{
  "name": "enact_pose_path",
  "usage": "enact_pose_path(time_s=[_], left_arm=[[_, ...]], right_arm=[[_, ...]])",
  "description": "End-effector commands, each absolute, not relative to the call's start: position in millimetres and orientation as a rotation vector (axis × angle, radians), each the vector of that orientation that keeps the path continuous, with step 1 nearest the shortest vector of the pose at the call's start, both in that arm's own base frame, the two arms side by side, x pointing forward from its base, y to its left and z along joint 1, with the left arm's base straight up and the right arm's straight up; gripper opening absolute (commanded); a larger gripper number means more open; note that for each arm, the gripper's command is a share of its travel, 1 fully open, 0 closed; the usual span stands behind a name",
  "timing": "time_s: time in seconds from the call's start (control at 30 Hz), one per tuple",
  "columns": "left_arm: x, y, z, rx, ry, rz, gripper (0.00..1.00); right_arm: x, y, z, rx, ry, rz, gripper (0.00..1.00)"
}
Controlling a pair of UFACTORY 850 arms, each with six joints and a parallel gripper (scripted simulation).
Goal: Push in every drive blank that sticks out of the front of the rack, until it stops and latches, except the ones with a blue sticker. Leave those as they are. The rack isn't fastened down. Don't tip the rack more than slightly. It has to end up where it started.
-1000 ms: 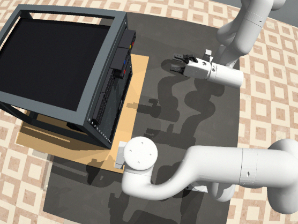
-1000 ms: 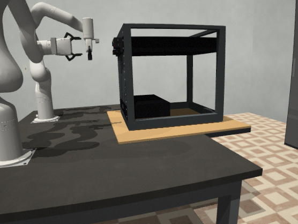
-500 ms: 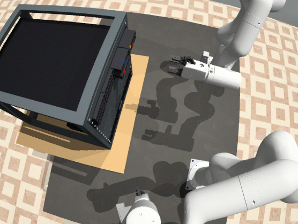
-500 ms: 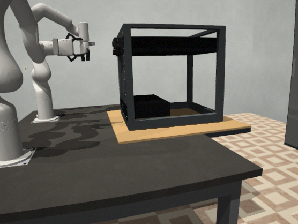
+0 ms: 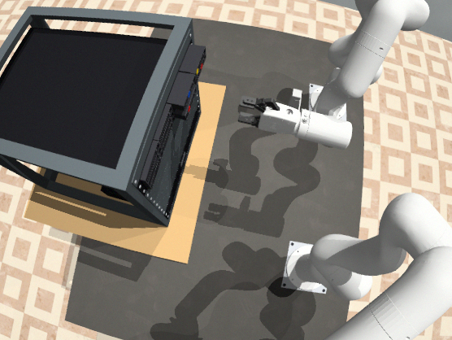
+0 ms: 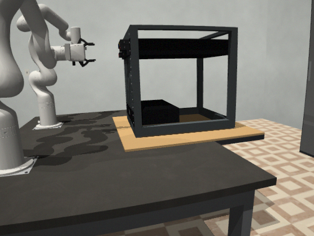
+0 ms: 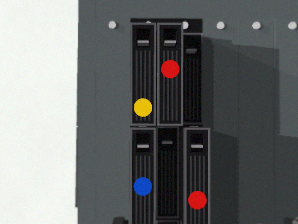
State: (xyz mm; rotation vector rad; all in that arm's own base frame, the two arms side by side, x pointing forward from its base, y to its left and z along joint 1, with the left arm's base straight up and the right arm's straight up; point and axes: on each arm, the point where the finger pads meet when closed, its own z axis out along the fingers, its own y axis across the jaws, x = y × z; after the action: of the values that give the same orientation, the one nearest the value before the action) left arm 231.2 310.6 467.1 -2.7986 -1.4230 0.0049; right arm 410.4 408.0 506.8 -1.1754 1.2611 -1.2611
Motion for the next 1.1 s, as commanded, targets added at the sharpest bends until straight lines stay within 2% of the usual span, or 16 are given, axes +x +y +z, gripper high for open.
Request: enact_pose_path(time_s=[0.0, 0.6, 1.07], left_arm=[[185.1, 345.4, 468.0, -2.696, -1.614, 0.000, 1.00], [33.2, 390.4, 468.0, -2.314, -2.125, 0.000, 1.00], [-5.9, 391.8, 468.0, -2.205, -2.238, 0.000, 1.00]], right_arm=[[428.7, 426.5, 503.1, -1.173, 1.261, -1.261, 1.00], [481.4, 479.4, 487.8, -1.173, 1.261, -1.261, 1.00], [489.2, 487.2, 485.6, -1.173, 1.261, -1.261, 1.00]])
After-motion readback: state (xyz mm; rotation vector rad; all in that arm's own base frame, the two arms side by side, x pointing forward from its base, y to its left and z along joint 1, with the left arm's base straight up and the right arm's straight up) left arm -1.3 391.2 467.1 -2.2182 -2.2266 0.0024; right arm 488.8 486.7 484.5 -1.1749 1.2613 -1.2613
